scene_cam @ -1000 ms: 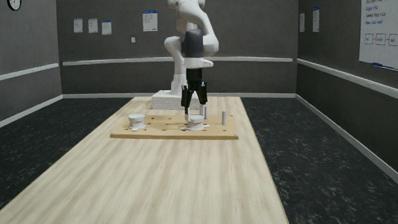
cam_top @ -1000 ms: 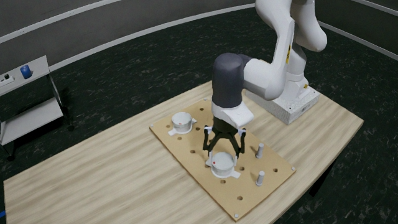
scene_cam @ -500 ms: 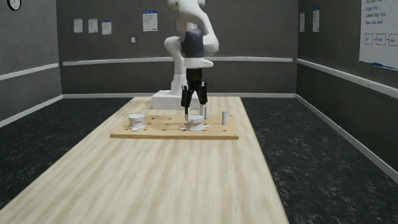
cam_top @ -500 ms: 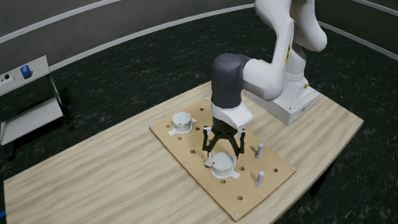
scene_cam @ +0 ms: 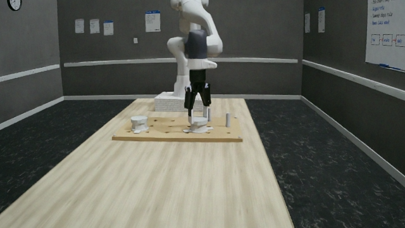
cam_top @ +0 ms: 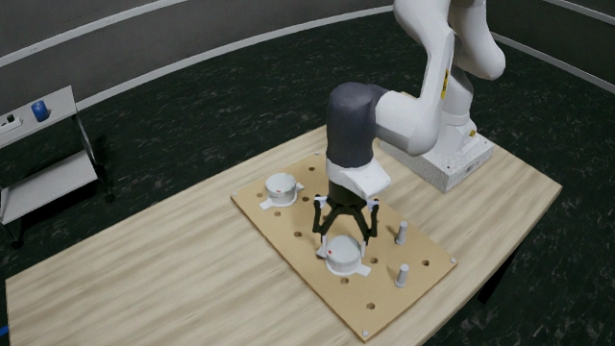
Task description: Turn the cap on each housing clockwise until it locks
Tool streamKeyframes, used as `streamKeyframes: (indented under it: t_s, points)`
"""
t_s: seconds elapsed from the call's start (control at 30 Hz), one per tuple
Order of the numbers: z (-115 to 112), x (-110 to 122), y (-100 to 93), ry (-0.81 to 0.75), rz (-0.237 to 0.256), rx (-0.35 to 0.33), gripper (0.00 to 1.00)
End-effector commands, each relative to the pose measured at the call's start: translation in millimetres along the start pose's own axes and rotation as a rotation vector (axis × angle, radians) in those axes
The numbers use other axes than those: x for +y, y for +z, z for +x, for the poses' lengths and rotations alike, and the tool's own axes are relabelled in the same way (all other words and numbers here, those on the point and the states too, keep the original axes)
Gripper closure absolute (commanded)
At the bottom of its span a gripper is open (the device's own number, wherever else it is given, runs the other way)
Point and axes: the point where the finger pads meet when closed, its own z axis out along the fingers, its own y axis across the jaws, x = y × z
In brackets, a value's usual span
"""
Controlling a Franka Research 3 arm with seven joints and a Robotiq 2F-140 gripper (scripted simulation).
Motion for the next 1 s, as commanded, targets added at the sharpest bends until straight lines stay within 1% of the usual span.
streamKeyframes:
  t_s: [0.0, 0.57, 0.97]
  points:
    - [0.1, -1.1, 1.7, -0.005, 0.001, -0.004, 0.90]
    - [0.6, -2.1, 1.7, -0.005, 0.001, -0.004, 0.90]
    - [-5.5, -8.2, 1.6, -0.005, 0.001, -0.004, 0.90]
